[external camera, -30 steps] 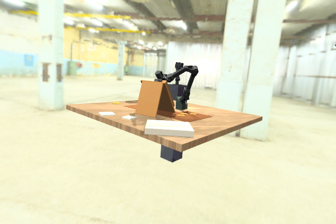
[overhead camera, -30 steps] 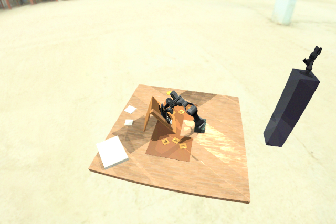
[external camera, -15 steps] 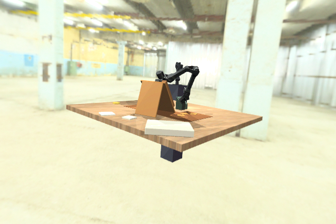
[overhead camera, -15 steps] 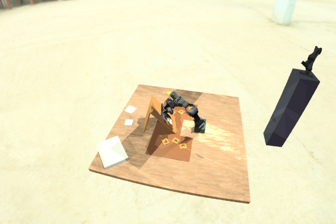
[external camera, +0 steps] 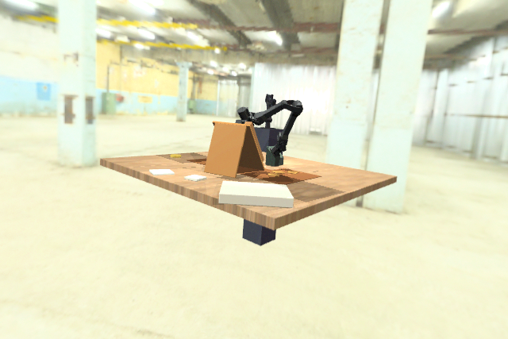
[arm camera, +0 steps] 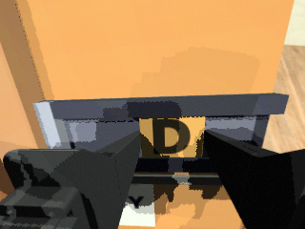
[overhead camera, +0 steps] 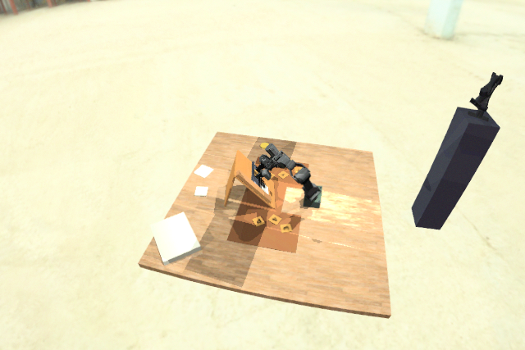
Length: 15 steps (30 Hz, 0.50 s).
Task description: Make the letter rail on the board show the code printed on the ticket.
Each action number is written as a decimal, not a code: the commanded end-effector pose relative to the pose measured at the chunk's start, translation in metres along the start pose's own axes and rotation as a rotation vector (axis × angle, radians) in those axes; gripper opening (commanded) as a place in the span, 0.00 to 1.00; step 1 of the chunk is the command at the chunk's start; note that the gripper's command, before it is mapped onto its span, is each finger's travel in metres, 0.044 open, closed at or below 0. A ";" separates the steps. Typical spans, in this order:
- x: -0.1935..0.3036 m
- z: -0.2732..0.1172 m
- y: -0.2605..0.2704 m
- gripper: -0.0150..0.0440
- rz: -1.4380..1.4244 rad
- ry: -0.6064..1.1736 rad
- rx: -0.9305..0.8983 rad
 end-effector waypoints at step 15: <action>0.000 0.000 0.011 0.25 0.001 0.000 0.002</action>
Point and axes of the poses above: the point midway between the two fingers, 35 mm back from their tips, its own z axis out along the fingers, its own y axis across the jaws, x = y × z, the point moved 8 cm from there along -z, back along the fingers
